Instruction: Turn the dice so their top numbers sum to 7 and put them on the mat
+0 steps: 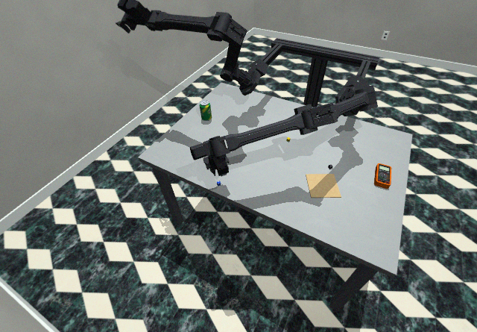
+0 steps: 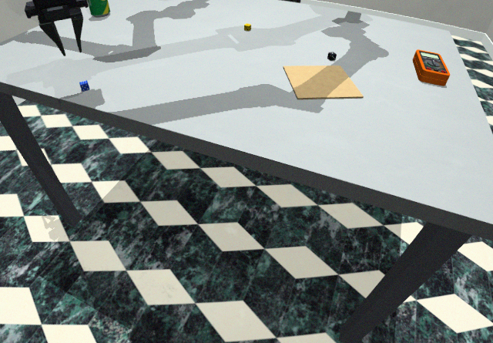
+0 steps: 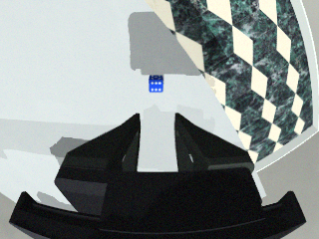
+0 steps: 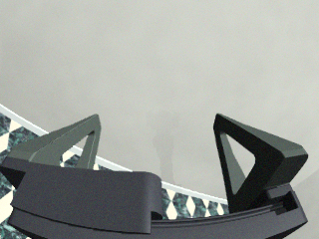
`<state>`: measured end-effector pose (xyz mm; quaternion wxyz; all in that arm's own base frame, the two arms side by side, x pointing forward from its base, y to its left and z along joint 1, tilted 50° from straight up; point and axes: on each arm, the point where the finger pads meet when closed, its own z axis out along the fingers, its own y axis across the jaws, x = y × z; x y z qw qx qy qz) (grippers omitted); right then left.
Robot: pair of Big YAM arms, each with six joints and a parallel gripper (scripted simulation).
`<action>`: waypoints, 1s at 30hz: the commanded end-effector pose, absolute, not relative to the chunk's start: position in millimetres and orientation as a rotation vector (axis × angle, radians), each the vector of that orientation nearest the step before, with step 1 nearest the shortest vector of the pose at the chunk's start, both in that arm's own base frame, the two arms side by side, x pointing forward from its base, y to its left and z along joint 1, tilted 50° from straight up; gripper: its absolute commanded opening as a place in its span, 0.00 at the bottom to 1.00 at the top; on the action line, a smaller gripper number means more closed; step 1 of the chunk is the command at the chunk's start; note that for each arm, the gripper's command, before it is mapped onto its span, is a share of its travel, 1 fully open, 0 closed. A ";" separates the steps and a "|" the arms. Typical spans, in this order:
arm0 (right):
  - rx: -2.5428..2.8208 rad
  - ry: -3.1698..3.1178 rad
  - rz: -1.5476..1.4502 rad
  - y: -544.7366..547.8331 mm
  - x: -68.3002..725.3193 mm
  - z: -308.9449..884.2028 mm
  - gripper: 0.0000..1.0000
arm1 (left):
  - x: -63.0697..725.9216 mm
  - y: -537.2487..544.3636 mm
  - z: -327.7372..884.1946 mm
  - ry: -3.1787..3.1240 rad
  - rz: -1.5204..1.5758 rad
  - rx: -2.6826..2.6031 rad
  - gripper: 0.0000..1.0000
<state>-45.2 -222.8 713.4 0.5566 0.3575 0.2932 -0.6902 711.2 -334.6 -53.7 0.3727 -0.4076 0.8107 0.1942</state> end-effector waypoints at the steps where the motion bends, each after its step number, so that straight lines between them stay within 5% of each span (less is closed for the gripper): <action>1: 0.797 0.640 -1.653 -196.0 -44.0 745.7 1.00 | 719.4 -318.5 -59.7 2.068 0.515 -1.071 0.30; 30: 0.797 0.640 -1.653 -196.0 -44.0 745.7 1.00 | 721.7 -316.5 -65.4 2.073 0.515 -1.060 0.30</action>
